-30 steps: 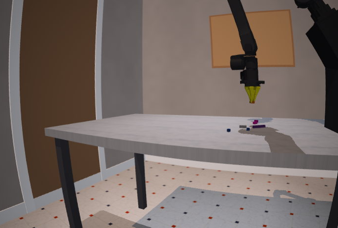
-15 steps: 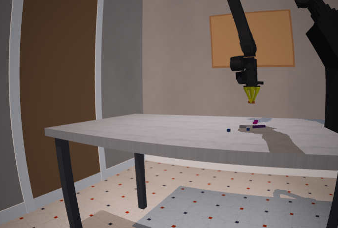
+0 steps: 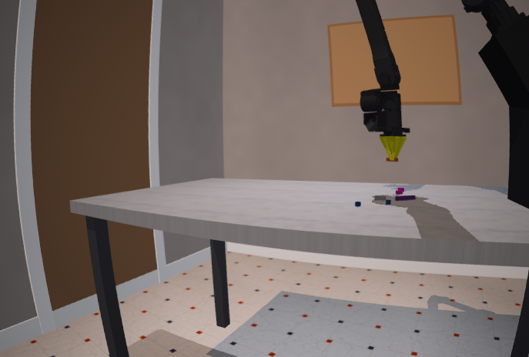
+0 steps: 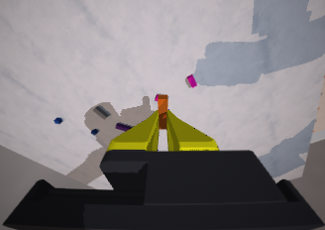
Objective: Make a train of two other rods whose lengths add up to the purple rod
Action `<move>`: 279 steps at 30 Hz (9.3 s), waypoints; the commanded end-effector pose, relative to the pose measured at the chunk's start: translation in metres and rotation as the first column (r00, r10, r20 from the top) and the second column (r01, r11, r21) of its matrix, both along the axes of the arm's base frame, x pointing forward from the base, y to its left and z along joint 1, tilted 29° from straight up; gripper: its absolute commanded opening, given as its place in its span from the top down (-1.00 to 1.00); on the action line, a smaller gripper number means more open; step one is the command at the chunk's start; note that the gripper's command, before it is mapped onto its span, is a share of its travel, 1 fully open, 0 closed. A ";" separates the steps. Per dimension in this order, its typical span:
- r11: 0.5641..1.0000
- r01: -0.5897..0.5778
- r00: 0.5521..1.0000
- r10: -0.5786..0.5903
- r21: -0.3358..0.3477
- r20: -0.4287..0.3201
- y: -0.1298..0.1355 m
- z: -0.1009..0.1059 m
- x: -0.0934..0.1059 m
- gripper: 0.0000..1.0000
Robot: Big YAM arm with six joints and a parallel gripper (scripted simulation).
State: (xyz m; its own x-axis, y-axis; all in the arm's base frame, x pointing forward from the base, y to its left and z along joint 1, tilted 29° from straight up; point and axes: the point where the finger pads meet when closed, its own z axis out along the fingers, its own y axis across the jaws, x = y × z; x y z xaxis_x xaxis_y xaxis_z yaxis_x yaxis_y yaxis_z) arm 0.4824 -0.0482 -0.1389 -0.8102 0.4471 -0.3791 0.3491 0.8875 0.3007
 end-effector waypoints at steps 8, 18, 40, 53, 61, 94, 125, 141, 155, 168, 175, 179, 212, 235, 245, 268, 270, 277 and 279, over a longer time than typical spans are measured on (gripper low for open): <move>0.977 -0.189 0.982 0.190 -0.104 -0.001 -0.024 -0.004 0.002 0.92; 0.899 -0.382 0.921 0.391 -0.216 -0.005 -0.049 -0.002 0.006 0.92; 0.851 -0.459 0.882 0.471 -0.255 -0.014 -0.049 -0.002 0.008 0.92; 0.855 -0.446 0.886 0.463 -0.264 0.005 -0.042 -0.025 0.029 0.92; 0.855 -0.446 0.886 0.463 -0.264 0.005 -0.039 -0.049 0.041 0.92; 0.858 -0.441 0.889 0.458 -0.263 0.006 -0.038 -0.073 0.054 0.92; 0.854 -0.446 0.885 0.465 -0.269 0.011 -0.034 -0.068 0.057 0.92; 0.855 -0.443 0.886 0.463 -0.271 0.013 -0.035 -0.067 0.058 0.92; 0.854 -0.443 0.886 0.464 -0.271 0.013 -0.035 -0.066 0.058 0.92; 0.854 -0.444 0.885 0.464 -0.272 0.013 -0.034 -0.065 0.059 0.92; 0.854 -0.444 0.885 0.465 -0.272 0.013 -0.034 -0.065 0.059 0.92; 0.854 -0.444 0.885 0.465 -0.272 0.013 -0.034 -0.065 0.059 0.92; 0.854 -0.444 0.885 0.465 -0.272 0.013 -0.034 -0.064 0.061 0.92; 0.854 -0.448 0.885 0.465 -0.265 0.004 -0.033 -0.079 0.058 0.92; 0.856 -0.447 0.887 0.463 -0.260 -0.001 -0.033 -0.085 0.058 0.92; 0.855 -0.449 0.886 0.465 -0.261 0.000 -0.032 -0.086 0.059 0.92; 0.855 -0.449 0.886 0.465 -0.261 0.000 -0.032 -0.086 0.059 0.92; 0.855 -0.449 0.886 0.465 -0.261 0.000 -0.032 -0.086 0.059 0.92; 0.855 -0.449 0.886 0.465 -0.261 0.000 -0.032 -0.086 0.059 0.92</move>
